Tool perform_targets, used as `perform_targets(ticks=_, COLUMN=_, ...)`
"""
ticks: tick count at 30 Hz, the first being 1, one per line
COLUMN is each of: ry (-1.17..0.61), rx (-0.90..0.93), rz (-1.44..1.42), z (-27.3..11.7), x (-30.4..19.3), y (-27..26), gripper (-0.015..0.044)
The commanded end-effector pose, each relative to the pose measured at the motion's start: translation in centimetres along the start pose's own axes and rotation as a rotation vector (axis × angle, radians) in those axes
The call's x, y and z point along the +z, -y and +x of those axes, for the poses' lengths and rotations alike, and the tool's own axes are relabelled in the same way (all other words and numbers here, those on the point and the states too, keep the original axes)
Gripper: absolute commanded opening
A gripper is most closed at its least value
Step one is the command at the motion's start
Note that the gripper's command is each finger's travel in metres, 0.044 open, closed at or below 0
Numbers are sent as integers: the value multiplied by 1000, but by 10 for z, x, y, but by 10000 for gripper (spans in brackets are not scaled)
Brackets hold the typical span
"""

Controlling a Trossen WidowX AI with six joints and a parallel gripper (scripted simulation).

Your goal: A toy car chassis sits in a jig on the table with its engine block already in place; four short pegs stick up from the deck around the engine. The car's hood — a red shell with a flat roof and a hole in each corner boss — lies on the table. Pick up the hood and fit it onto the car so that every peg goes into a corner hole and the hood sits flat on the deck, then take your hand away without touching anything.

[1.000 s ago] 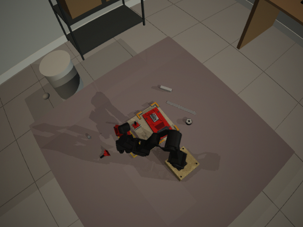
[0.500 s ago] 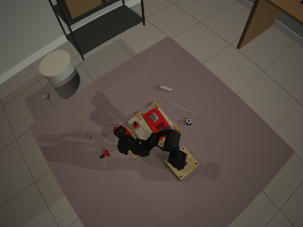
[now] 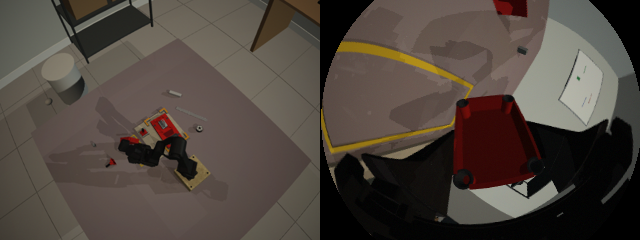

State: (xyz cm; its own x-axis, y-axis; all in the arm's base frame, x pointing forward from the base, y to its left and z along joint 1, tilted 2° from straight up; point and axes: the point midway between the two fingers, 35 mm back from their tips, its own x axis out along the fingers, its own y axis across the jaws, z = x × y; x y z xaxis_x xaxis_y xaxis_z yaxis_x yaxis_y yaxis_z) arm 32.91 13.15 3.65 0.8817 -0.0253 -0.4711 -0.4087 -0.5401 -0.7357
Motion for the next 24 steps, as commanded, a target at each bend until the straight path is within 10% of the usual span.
perform_targets(ticks=1, ry=-4, rx=-2, rz=-131, z=1, x=3, y=-4, gripper=0)
perform_targets(ticks=17, ry=-1, rx=1, rz=-362, z=4, x=10, y=-14, gripper=0)
perform_targets(ticks=24, ry=0, rx=2, rz=-389, z=4, x=11, y=-15, gripper=184)
